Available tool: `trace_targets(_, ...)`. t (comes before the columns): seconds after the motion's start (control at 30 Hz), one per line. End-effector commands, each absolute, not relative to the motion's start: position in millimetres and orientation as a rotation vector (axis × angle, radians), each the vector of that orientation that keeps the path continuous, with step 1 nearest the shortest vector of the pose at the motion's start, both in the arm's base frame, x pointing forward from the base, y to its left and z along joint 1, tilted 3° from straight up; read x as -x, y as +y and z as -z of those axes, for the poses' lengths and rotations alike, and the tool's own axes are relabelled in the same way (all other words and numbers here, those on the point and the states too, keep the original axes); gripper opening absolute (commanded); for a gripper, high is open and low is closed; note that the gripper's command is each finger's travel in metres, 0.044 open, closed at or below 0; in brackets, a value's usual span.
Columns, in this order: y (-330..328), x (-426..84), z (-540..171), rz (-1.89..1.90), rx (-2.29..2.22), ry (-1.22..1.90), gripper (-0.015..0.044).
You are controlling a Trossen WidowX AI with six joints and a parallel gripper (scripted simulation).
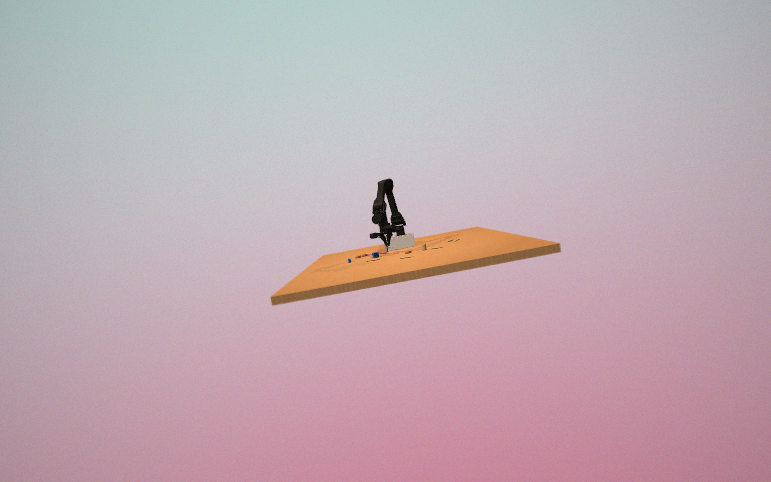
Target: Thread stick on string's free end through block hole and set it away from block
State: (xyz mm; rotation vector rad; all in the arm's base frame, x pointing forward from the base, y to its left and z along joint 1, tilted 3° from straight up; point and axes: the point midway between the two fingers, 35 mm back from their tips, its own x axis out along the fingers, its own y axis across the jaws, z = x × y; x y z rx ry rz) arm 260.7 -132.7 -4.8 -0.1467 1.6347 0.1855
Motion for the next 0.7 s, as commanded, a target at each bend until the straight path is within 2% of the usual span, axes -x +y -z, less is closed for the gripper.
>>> trace_targets(0.0,-138.5,-260.0,3.2,-0.238,0.185,1.628,0.0)
trace_targets(0.67,-160.9,-244.3,2.7,-0.479,0.35,1.611,0.0)
